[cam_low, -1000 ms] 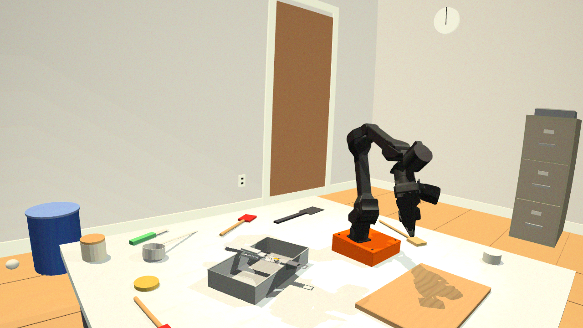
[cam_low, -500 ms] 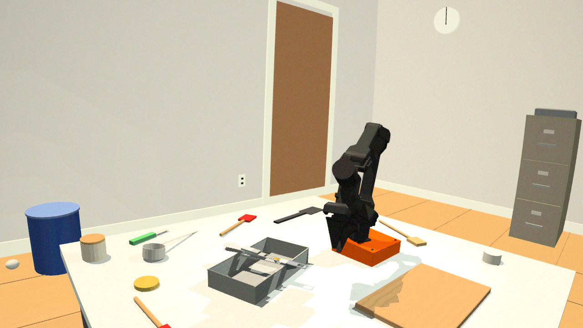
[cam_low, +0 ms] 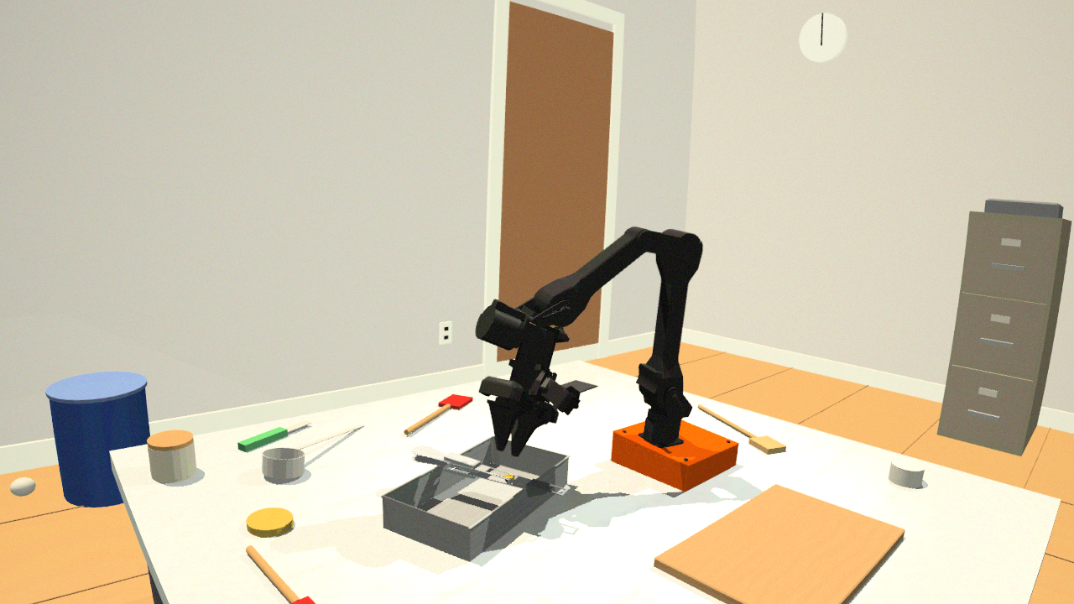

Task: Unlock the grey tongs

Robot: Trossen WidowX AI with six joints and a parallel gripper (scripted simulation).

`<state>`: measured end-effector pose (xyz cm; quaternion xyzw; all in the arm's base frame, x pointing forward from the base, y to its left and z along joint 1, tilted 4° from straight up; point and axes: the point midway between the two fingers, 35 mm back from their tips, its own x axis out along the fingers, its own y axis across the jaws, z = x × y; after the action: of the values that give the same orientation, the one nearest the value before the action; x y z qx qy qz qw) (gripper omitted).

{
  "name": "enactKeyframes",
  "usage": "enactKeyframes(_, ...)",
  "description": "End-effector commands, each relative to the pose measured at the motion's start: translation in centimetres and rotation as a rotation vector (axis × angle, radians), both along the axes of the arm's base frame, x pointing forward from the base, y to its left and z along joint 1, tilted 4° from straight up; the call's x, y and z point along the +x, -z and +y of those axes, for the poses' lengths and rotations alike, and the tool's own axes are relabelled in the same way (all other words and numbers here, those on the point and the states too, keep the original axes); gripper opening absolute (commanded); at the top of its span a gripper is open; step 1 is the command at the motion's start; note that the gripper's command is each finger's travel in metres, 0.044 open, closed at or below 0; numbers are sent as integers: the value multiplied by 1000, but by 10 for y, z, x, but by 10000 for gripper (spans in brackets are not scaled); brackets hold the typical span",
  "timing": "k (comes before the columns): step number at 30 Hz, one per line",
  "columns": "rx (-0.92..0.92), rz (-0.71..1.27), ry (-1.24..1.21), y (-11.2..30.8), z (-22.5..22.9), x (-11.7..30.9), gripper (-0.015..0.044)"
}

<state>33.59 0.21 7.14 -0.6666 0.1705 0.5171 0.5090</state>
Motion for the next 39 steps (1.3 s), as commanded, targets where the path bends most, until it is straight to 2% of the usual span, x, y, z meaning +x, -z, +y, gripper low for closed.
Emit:
enactKeyframes(1,7,-12,-6,8,-26,1,260)
enactKeyframes(14,8,-11,-6,10,-24,-3,260)
enactKeyframes(39,8,-12,-6,44,-13,16,260)
